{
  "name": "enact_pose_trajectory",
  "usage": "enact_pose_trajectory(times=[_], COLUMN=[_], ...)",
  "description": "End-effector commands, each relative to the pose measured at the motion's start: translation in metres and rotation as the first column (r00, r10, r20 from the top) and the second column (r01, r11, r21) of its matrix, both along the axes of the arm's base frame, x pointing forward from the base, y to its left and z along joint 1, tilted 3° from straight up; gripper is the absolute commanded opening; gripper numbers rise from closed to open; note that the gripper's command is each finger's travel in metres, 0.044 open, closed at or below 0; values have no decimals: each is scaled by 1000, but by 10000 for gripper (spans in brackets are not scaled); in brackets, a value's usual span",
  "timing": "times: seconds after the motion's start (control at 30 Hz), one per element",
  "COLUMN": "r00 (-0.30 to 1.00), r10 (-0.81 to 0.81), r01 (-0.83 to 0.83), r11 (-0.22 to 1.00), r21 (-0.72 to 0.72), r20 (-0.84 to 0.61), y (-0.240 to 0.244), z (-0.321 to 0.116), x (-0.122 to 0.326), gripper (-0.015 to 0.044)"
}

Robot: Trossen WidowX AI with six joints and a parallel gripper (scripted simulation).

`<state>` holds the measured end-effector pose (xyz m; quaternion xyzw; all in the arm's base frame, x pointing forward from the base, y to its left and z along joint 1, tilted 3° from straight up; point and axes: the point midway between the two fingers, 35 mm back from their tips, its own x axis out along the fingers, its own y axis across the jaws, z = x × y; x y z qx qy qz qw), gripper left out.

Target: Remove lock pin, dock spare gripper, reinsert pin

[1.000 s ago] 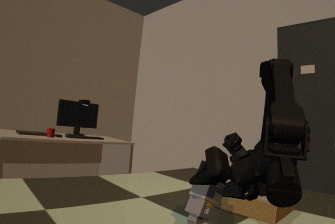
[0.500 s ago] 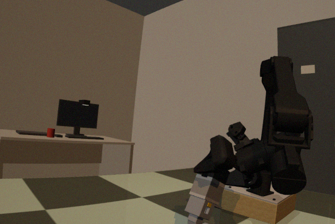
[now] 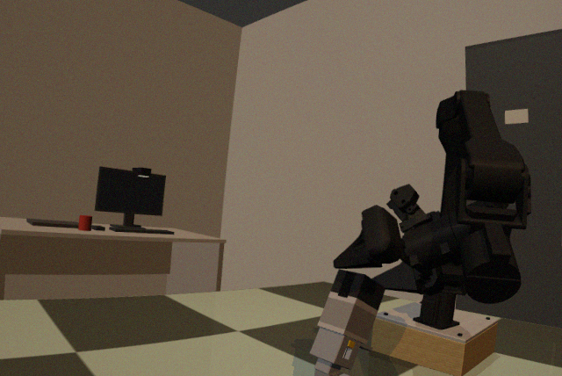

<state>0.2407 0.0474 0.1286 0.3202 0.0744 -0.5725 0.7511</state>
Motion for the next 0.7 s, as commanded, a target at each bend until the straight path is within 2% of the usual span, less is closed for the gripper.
enact_pose_trajectory(times=[0.0,0.67], r00=[1000,999], r10=[-1,36], r01=[1,-36], r11=[1000,999], r21=[2,10], r20=[2,-7], y=[-1,-9], z=[9,42], x=[-4,-11], gripper=[440,440])
